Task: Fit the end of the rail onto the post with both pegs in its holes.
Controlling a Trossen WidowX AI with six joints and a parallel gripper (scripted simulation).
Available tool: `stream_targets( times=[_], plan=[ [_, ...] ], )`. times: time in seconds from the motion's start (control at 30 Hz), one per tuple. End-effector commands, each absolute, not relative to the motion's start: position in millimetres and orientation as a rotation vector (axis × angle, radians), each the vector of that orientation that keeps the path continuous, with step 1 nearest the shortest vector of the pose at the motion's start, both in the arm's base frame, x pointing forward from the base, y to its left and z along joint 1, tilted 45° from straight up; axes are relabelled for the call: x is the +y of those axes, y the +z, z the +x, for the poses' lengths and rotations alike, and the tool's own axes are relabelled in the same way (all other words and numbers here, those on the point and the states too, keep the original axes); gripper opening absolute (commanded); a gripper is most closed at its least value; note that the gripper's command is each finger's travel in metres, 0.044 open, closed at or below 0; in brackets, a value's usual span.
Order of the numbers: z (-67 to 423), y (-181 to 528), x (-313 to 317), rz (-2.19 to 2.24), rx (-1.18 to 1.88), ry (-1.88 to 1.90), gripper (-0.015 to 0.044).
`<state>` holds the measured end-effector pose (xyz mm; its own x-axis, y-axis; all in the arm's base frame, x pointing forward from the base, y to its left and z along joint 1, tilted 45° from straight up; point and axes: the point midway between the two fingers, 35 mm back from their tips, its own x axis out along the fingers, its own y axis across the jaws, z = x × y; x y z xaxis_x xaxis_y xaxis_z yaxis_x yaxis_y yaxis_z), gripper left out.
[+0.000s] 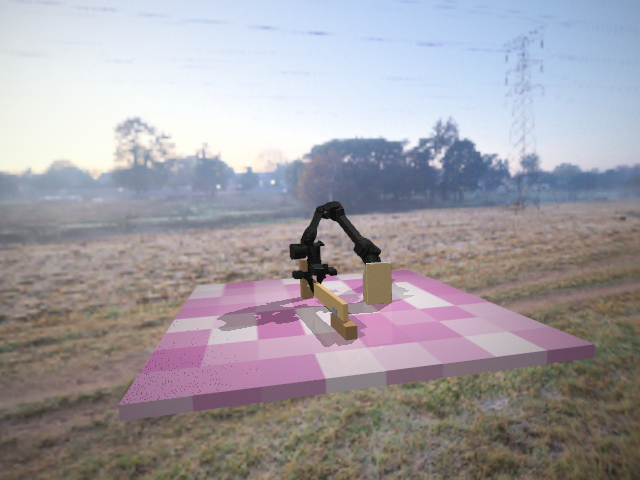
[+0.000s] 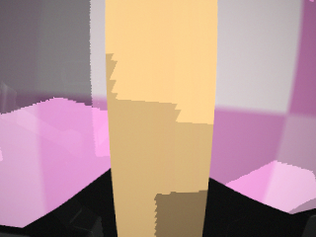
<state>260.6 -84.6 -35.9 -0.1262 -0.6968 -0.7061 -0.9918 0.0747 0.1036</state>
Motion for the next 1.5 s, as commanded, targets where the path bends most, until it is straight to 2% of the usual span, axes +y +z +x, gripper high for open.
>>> stream_targets(
  times=[0.0,1.47],
  plan=[
    [261,-36,-84,-1.666,1.871,0.81,0.0],
    [262,-26,-90,-1.666,1.871,0.81,0.0]
  ],
)
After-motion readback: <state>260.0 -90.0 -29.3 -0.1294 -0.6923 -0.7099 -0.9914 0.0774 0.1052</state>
